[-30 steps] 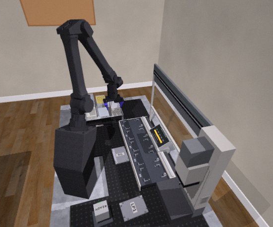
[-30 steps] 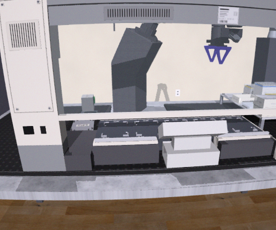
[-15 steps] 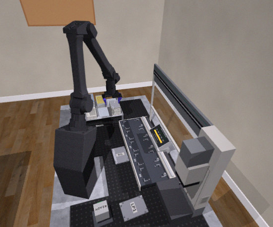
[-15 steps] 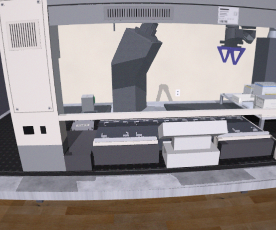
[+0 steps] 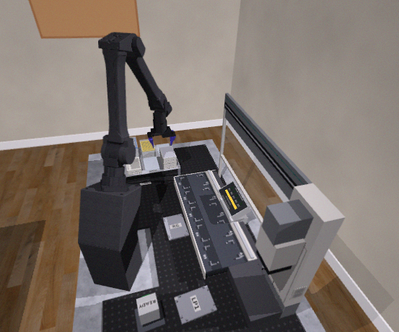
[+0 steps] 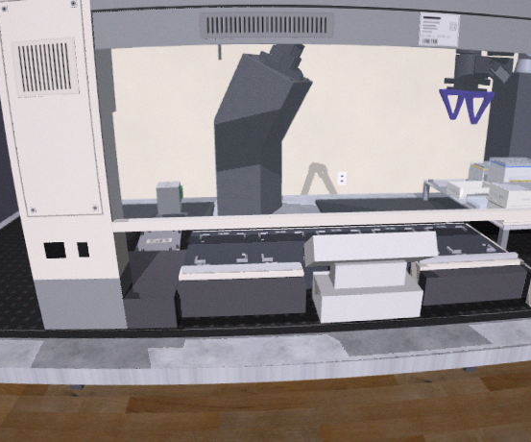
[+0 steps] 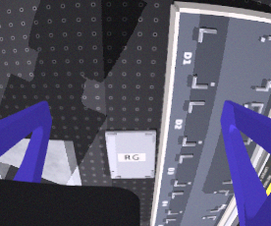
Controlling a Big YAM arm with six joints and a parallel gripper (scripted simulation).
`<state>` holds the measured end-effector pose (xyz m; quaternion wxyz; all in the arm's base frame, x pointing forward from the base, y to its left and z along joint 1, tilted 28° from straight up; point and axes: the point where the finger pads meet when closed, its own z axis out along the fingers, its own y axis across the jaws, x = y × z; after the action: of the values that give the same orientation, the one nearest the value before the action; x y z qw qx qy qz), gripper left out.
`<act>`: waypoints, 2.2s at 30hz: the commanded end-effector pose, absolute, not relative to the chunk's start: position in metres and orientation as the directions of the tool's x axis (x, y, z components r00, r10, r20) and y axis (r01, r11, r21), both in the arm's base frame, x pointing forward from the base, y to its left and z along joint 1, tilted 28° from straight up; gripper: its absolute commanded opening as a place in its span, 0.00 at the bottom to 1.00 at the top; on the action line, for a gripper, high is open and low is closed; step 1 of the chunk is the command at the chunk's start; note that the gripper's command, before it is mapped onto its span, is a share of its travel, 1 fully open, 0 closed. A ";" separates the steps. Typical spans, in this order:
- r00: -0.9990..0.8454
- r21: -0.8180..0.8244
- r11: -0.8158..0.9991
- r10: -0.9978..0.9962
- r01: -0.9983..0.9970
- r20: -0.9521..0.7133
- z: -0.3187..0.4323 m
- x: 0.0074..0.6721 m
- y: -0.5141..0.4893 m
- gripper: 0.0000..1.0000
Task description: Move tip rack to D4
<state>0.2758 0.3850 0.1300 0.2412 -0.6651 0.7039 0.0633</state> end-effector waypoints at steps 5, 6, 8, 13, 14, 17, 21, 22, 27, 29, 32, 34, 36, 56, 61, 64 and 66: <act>0.001 -0.243 0.124 -0.890 -0.962 -0.456 0.142 0.258 0.389 1.00; 0.001 -0.243 0.124 -0.890 -0.962 -0.456 0.142 0.258 0.389 1.00; 0.000 -0.242 0.124 -0.890 -0.962 -0.456 0.139 0.248 0.390 1.00; -0.001 -0.239 0.123 -0.890 -0.963 -0.457 0.133 0.224 0.394 1.00; -0.001 -0.239 0.123 -0.890 -0.963 -0.457 0.132 0.219 0.394 1.00; -0.001 -0.237 0.123 -0.889 -0.964 -0.457 0.129 0.204 0.397 1.00; -0.002 -0.235 0.123 -0.889 -0.964 -0.458 0.124 0.184 0.399 1.00; -0.002 -0.235 0.123 -0.889 -0.964 -0.458 0.124 0.184 0.399 1.00; -0.003 -0.233 0.123 -0.889 -0.965 -0.458 0.119 0.165 0.402 1.00; -0.003 -0.231 0.123 -0.889 -0.965 -0.459 0.117 0.155 0.403 1.00; -0.005 -0.228 0.120 -0.893 -0.966 -0.449 0.109 0.140 0.405 1.00; -0.004 -0.228 0.121 -0.890 -0.966 -0.456 0.110 0.131 0.409 1.00; -0.005 -0.226 0.119 -0.894 -0.967 -0.449 0.104 0.121 0.410 1.00; -0.007 -0.219 0.118 -0.893 -0.969 -0.450 0.085 0.036 0.427 1.00; -0.008 -0.215 0.120 -0.888 -0.969 -0.460 0.086 0.015 0.435 1.00; -0.007 -0.219 0.114 -0.899 -0.969 -0.438 0.074 0.003 0.426 1.00; -0.007 -0.216 0.115 -0.895 -0.970 -0.445 0.078 0.003 0.425 1.00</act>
<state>0.0123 0.4170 0.0675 0.2357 -0.6713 0.7005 0.0568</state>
